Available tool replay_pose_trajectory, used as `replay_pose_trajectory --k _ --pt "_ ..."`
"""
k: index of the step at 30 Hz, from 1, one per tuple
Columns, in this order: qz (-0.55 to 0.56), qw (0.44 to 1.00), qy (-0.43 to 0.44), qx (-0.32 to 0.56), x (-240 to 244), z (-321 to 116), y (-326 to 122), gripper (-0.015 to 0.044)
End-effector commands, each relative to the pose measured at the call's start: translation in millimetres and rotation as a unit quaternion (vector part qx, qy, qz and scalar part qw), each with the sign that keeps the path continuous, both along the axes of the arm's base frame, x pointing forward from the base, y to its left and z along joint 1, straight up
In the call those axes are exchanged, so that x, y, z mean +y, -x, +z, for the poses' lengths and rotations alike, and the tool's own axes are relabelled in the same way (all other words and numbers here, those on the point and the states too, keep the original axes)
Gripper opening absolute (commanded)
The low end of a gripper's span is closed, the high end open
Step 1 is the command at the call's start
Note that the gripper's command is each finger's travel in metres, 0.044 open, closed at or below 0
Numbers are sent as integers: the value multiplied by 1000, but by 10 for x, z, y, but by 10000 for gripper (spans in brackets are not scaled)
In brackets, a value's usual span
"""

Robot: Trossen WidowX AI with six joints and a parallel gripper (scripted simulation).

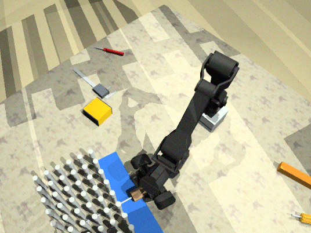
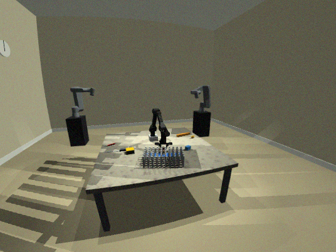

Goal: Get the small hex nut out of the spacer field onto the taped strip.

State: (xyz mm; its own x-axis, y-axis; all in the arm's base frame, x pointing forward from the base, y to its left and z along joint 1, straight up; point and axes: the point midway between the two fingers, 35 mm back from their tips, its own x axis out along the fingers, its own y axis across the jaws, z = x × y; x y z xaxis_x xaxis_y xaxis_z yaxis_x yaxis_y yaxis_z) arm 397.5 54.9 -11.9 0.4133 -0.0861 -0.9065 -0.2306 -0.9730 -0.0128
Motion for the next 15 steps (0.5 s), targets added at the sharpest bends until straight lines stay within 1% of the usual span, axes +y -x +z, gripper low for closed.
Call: replay_pose_trajectory --k 1,15 --pt "2 1000 -1 -1 7 1 29 0" --pt "1 1000 -1 0 15 -1 109 0"
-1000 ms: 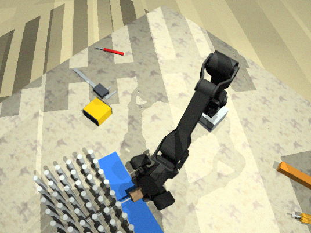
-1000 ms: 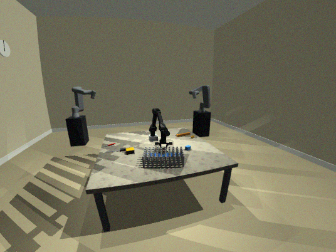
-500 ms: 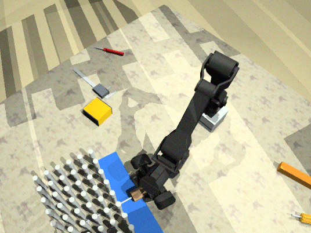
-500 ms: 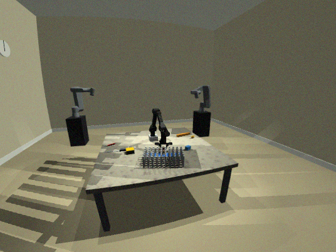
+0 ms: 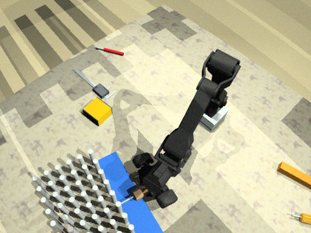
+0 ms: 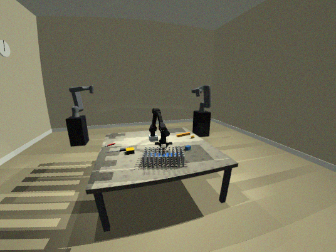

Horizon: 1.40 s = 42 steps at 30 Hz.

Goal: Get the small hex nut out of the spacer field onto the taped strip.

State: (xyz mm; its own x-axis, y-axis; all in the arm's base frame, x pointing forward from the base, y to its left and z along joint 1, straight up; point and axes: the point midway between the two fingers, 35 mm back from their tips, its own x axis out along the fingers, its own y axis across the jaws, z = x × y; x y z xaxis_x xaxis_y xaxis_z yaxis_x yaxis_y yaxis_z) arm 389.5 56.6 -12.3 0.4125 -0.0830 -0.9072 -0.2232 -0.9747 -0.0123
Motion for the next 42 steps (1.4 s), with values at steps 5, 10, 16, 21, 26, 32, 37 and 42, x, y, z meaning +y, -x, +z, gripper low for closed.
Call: replay_pose_trajectory --k 5,10,16,21,26,32,37,42 --pt "-4 1000 -1 -1 1 2 57 0" --pt "-4 1000 -1 -1 6 2 87 0" --pt "-4 1000 -1 0 12 1 123 0" --pt "-4 1000 -1 0 18 0 153 0" --pt "-4 1000 -1 0 24 -1 182 0" --pt "-4 1000 -1 0 32 -1 219 0" --pt "-4 1000 -1 0 39 -2 250 0" --pt "-4 1000 -1 0 47 -3 282 0"
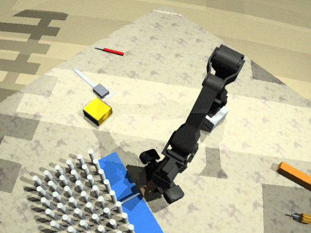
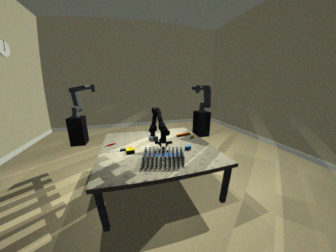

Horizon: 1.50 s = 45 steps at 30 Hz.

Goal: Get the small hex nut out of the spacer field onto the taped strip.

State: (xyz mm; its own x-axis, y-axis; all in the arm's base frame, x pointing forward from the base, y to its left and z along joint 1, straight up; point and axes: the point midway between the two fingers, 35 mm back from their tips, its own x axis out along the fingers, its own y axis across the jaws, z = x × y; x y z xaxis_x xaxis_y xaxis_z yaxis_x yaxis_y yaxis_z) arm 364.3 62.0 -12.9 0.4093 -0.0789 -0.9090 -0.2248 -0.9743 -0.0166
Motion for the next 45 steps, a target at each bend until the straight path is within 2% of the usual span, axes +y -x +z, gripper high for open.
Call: replay_pose_trajectory --k 1,45 --pt "-4 1000 1 -1 -5 3 36 0" --pt "-4 1000 1 0 62 -4 319 0"
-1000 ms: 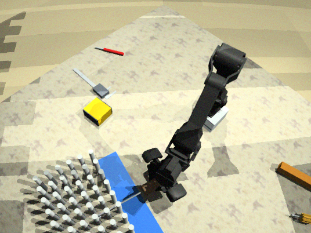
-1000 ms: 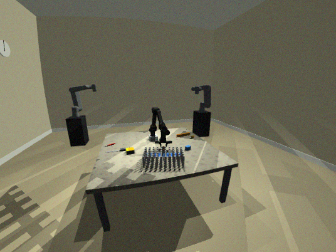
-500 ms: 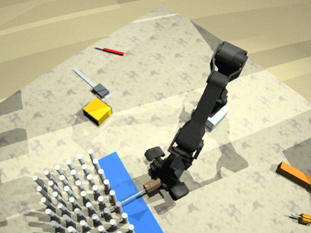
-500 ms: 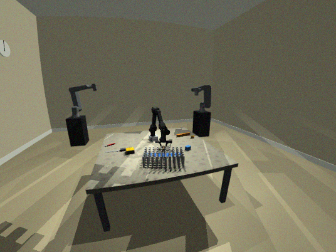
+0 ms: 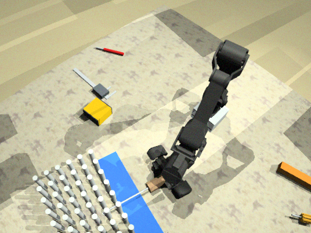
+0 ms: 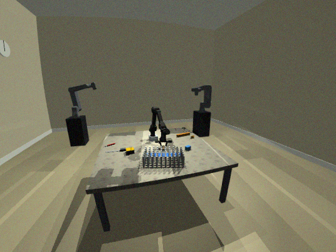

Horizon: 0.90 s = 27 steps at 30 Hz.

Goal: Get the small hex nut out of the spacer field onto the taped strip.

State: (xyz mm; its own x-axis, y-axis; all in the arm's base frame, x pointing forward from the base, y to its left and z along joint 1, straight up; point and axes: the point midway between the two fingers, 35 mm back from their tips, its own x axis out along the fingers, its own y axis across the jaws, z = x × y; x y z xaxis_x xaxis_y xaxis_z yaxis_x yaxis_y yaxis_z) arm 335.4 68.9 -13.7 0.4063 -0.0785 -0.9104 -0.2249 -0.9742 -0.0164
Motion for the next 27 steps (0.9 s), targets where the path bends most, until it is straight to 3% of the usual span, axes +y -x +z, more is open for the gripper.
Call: replay_pose_trajectory --k 1,27 --pt "-4 1000 1 -2 -5 4 37 0" --pt "-4 1000 1 -1 38 -1 214 0"
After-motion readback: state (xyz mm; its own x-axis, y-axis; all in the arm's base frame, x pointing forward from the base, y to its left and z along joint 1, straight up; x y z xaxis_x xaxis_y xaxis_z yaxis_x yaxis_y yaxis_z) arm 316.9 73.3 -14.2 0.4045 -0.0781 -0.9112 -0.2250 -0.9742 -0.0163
